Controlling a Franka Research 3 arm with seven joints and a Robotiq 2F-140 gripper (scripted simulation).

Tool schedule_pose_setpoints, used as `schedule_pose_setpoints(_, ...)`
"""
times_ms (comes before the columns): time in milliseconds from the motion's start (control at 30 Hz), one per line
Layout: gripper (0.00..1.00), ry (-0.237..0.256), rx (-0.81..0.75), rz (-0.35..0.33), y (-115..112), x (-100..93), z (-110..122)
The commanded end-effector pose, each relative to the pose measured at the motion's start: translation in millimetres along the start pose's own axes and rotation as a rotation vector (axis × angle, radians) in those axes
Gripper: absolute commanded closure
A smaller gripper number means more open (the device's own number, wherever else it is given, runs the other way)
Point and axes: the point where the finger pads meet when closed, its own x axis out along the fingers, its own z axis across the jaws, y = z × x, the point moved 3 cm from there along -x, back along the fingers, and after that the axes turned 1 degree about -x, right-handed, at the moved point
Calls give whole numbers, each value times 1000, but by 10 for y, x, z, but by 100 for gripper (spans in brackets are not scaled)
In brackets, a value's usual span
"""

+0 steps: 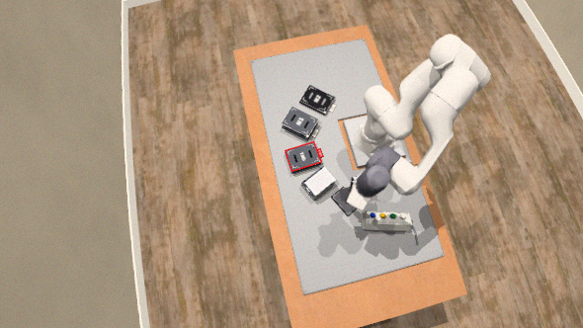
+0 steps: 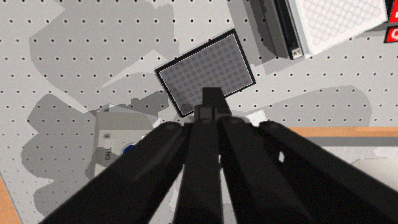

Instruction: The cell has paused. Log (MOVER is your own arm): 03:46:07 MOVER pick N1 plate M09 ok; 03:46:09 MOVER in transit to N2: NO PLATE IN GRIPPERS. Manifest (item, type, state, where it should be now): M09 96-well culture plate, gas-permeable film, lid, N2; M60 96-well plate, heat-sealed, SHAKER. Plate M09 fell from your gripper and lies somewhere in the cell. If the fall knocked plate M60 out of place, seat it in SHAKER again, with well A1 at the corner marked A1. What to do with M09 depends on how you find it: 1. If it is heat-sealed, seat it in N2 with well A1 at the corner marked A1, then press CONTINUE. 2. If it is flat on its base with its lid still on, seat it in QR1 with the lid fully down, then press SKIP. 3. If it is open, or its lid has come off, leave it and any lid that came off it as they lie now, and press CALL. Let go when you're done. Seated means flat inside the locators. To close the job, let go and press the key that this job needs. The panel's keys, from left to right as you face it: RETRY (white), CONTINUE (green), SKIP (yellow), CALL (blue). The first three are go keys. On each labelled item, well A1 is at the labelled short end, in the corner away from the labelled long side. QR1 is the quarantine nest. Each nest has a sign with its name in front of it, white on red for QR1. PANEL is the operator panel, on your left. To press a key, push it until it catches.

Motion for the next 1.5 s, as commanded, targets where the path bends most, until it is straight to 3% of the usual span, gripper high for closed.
schedule_pose_setpoints(0, 90, 2, -3, 2, 4, 1, -2)
schedule_pose_setpoints(633, 90, 3, -28, 2, 78, -5, 50)
schedule_pose_setpoints(900, 90, 5, -235, 4, 640, -24, 566)
schedule_pose_setpoints(967, 90, 5, -235, 4, 640, -24, 566)
schedule_pose_setpoints(1133, 90, 2, -375, 4, 951, -11, 990)
schedule_pose_setpoints(1267, 90, 1, -427, 3, 1052, -1, 1164)
schedule_pose_setpoints(1467, 90, 1, -434, 3, 1063, 1, 1185)
